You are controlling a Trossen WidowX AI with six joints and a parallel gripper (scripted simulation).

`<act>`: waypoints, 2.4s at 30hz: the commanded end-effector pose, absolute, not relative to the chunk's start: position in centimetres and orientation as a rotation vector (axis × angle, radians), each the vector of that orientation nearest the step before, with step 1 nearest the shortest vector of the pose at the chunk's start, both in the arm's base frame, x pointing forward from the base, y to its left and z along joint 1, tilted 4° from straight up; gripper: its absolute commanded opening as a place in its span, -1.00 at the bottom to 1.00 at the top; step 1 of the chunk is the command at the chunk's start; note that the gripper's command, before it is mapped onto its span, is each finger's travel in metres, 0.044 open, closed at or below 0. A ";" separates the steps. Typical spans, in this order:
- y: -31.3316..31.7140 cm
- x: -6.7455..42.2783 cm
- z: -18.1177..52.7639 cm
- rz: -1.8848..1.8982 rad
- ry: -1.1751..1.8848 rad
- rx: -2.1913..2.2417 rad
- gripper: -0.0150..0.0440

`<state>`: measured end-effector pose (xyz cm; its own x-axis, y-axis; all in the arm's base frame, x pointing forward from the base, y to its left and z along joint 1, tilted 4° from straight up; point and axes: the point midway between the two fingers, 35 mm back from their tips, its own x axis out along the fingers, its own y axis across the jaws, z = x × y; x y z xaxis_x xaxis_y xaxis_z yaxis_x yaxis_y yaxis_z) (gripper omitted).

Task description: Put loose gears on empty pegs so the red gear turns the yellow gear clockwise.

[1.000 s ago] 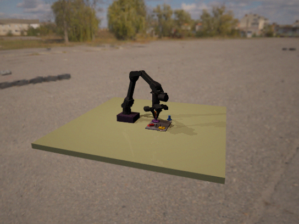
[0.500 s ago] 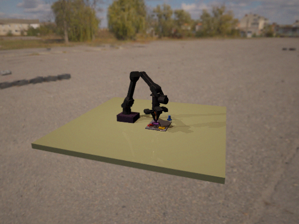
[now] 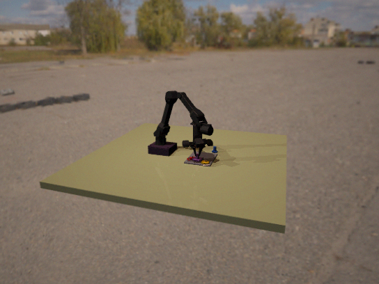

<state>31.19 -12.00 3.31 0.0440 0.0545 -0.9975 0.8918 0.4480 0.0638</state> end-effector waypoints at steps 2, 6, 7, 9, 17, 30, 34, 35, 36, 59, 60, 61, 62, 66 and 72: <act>-12.1 31.2 3.2 -0.847 1.369 0.964 -0.49; -12.0 31.2 3.1 -0.827 1.377 0.943 -0.49; -12.0 31.3 3.1 -0.816 1.381 0.932 -0.49; -12.0 31.3 3.0 -0.790 1.391 0.906 -0.49; -11.9 31.2 2.8 -0.675 1.430 0.788 -0.49; -12.0 31.3 2.6 -0.634 1.443 0.746 -0.49; -11.9 31.3 2.5 -0.675 1.430 0.789 -0.49; -11.9 31.3 2.5 -0.679 1.429 0.792 -0.40; -11.9 31.3 2.6 -0.684 1.428 0.797 -0.31; -12.2 30.5 11.5 -0.730 1.411 0.843 0.52; -12.2 30.5 11.5 -0.730 1.411 0.843 0.61; -12.2 30.5 11.5 -0.730 1.411 0.843 0.69; -12.2 30.5 11.5 -0.730 1.411 0.843 0.78; -12.2 30.5 11.5 -0.730 1.411 0.843 1.00; -12.2 30.5 11.5 -0.730 1.411 0.843 1.00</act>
<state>30.53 -12.23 11.47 0.0453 0.0552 -0.9975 0.8479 0.5258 0.0676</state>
